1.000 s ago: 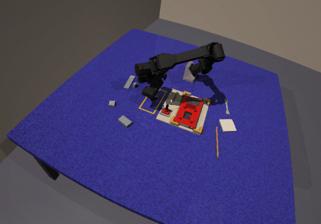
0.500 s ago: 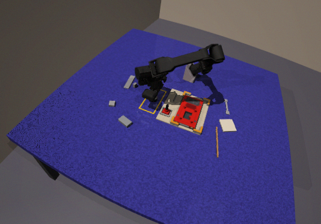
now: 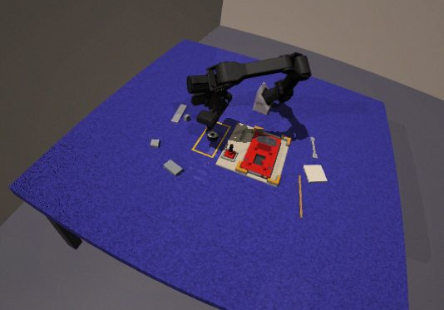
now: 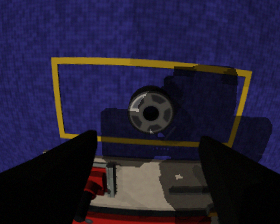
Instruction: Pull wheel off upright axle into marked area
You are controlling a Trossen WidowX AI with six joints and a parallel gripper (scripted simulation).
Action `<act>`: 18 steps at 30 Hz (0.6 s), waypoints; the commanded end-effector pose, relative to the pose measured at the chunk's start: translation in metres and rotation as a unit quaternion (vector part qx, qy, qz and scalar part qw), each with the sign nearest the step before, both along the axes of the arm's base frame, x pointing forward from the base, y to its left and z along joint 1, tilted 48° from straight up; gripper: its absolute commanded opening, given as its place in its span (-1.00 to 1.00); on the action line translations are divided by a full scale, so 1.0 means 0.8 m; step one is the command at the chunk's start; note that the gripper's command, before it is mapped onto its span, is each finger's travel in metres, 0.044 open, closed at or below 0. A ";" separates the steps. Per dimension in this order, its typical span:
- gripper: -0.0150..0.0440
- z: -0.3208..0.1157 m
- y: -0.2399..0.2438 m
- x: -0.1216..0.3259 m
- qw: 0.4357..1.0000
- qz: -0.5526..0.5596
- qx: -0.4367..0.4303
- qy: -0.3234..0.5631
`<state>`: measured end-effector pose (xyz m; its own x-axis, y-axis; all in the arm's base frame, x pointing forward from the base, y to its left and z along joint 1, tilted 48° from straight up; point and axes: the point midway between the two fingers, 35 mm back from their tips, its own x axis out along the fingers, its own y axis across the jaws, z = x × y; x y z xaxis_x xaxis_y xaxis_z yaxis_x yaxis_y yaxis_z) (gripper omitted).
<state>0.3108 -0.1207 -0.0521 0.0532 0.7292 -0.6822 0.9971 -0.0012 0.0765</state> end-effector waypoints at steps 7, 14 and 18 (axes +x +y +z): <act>1.00 0.066 -0.016 -0.105 1.000 0.007 0.001 0.007; 1.00 0.068 -0.016 -0.108 1.000 0.008 0.001 0.007; 1.00 0.068 -0.016 -0.108 1.000 0.008 0.001 0.007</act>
